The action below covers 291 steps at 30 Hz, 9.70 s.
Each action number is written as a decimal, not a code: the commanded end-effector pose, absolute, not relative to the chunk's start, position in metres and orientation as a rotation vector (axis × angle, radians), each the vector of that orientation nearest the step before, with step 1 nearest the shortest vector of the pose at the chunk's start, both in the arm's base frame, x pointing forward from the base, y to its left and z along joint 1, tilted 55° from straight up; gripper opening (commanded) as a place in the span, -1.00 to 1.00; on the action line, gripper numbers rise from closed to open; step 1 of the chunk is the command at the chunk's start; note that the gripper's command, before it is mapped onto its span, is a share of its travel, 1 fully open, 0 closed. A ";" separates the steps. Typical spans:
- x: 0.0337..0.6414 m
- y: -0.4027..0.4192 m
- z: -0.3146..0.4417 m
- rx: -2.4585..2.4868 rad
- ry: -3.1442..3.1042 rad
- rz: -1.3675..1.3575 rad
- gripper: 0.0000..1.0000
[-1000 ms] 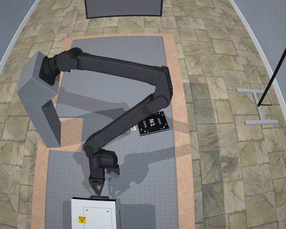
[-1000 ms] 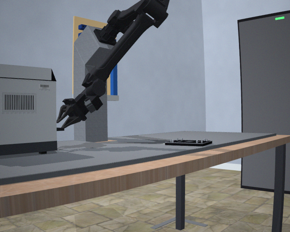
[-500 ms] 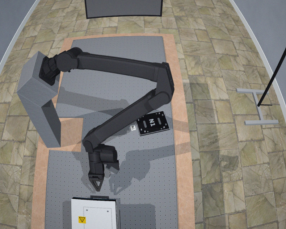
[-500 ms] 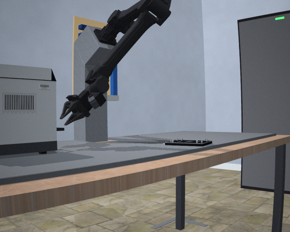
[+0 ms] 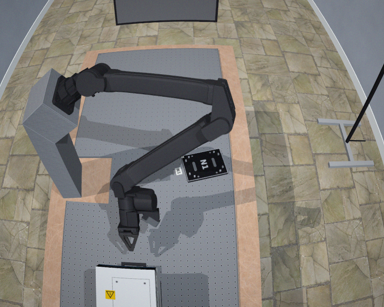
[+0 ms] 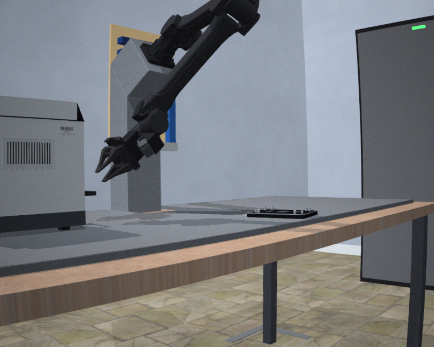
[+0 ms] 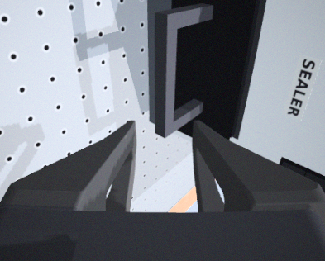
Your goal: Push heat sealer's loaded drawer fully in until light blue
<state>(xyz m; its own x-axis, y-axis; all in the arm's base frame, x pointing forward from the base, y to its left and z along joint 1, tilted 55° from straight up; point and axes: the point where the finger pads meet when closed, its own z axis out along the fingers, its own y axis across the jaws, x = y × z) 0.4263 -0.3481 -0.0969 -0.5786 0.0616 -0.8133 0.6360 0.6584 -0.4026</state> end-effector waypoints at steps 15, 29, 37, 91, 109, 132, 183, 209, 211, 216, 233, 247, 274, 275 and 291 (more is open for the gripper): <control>0.413 -0.337 -0.093 0.553 2.064 -0.888 -0.40; 0.394 -0.301 -0.073 0.548 2.053 -0.877 -0.40; 0.377 -0.280 -0.062 0.548 2.058 -0.877 -0.40; 0.371 -0.276 -0.060 0.551 2.067 -0.889 -0.40; 0.371 -0.276 -0.060 0.551 2.067 -0.889 -0.40; 0.371 -0.276 -0.060 0.551 2.067 -0.889 -0.40; 0.371 -0.276 -0.060 0.551 2.067 -0.889 -0.40; 0.371 -0.276 -0.060 0.551 2.067 -0.889 -0.40; 0.371 -0.276 -0.060 0.551 2.067 -0.889 -0.40; 0.371 -0.276 -0.060 0.551 2.067 -0.889 -0.40; 0.371 -0.276 -0.060 0.551 2.067 -0.889 -0.40; 0.371 -0.276 -0.060 0.551 2.067 -0.889 -0.40; 0.371 -0.276 -0.060 0.551 2.067 -0.889 -0.40; 0.371 -0.276 -0.060 0.551 2.067 -0.889 -0.40; 0.371 -0.276 -0.060 0.551 2.067 -0.889 -0.40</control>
